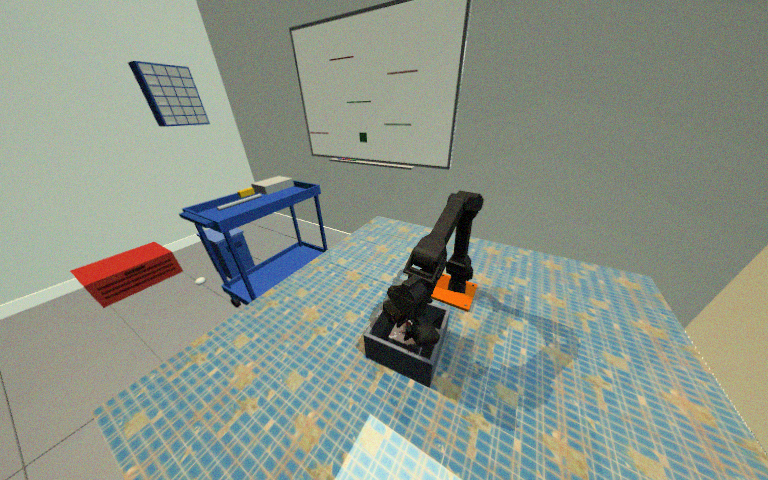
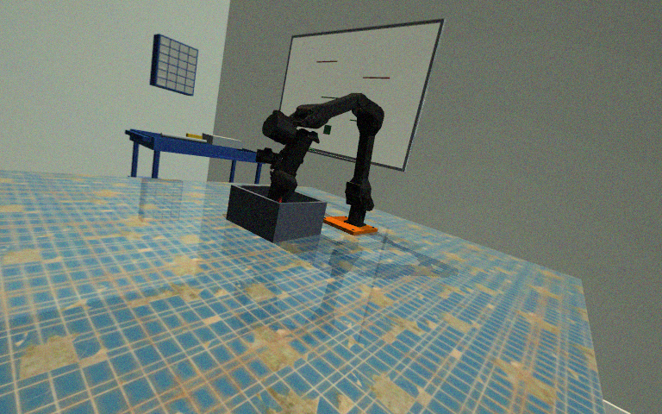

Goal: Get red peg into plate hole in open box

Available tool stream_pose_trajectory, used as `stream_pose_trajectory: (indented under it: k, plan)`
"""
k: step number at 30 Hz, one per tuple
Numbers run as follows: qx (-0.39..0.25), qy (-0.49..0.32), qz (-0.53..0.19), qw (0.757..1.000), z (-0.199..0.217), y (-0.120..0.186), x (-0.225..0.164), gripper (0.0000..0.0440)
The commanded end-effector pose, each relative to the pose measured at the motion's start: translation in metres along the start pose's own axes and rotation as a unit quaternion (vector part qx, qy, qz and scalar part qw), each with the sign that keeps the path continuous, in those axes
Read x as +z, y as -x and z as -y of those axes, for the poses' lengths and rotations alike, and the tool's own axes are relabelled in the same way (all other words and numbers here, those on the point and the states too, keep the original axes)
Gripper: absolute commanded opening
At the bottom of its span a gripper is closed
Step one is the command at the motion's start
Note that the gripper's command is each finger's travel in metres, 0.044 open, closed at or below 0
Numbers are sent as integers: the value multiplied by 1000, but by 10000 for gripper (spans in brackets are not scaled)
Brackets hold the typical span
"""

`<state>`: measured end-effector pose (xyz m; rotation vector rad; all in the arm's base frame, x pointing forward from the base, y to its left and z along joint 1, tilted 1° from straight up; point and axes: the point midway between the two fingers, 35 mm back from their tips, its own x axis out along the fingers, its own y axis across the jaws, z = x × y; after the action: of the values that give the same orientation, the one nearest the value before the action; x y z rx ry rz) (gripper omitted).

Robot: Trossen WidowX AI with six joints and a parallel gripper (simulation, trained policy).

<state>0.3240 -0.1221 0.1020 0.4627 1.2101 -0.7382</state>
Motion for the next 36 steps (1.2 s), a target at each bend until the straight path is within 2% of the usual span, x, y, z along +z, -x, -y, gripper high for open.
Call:
stream_pose_trajectory:
  k: [1,9,15,16,36]
  plan:
    - [6,7,-10,1000,-6,5,8,225]
    - [18,10,-31,999,-21,18,23,308]
    - [31,8,-49,998,-37,29,33,432]
    - [33,7,-53,998,-40,30,34,440]
    - [43,-6,-114,992,-83,63,52,440]
